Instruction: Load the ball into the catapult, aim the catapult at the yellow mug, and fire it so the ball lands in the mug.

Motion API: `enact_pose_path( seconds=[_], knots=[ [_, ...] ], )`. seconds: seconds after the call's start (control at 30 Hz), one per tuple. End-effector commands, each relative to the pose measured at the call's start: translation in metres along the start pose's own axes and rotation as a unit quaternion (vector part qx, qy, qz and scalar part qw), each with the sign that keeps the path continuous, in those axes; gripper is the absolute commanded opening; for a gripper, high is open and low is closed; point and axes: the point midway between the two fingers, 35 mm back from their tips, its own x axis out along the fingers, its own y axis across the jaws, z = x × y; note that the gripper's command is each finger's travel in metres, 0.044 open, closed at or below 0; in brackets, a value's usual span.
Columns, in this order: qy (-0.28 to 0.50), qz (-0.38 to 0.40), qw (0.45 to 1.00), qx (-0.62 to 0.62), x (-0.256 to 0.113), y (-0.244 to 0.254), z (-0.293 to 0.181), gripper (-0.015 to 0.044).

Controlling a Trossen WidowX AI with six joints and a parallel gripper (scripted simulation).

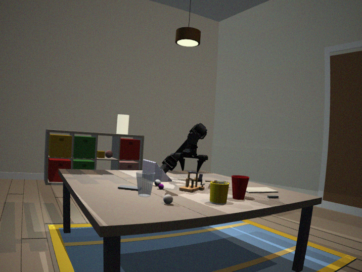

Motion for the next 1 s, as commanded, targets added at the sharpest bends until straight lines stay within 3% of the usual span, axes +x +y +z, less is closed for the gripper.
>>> enact_pose_path(
  seconds=[0.0,0.97],
  knots=[
    [0.009,-0.003,1.000,0.003,0.027,-0.001,-0.005,0.0440],
    [0.009,-0.003,1.000,0.003,0.068,-0.001,-0.005,0.0440]
  ],
)
